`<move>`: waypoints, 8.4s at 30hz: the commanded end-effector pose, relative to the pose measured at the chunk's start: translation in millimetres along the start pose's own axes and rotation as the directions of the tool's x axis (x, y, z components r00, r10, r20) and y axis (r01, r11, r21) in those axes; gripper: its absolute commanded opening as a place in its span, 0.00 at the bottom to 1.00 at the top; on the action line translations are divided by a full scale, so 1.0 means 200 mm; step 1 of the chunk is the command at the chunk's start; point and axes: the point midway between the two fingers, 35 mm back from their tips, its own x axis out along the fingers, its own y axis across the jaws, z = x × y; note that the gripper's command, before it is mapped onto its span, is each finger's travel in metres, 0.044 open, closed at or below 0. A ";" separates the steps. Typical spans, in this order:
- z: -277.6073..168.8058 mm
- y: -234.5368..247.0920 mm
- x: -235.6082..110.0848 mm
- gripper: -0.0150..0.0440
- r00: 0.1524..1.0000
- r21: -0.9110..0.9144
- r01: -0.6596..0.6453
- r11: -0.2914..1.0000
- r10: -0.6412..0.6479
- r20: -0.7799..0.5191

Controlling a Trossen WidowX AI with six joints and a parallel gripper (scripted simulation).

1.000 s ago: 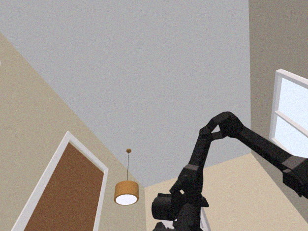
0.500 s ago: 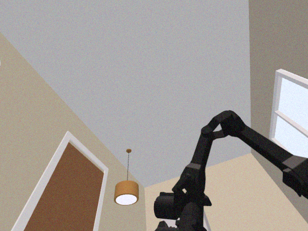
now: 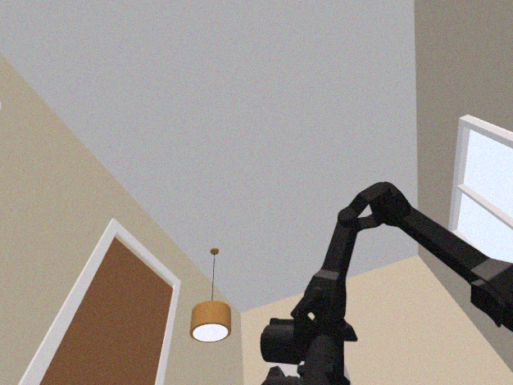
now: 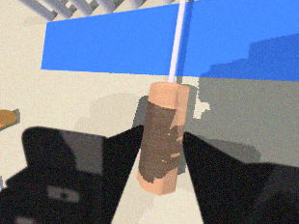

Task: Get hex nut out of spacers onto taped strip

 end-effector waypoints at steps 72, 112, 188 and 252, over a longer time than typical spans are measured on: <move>-0.22 0.00 -0.06 0.25 1.000 0.006 0.001 1.000 -0.001 -0.003; -0.35 0.00 -0.10 0.25 1.000 0.007 0.001 1.000 -0.001 -0.006; -0.45 0.09 -0.43 0.25 1.000 0.007 0.001 1.000 -0.001 -0.006; -0.55 0.92 -0.80 0.25 0.972 0.375 0.228 0.899 -0.192 -0.132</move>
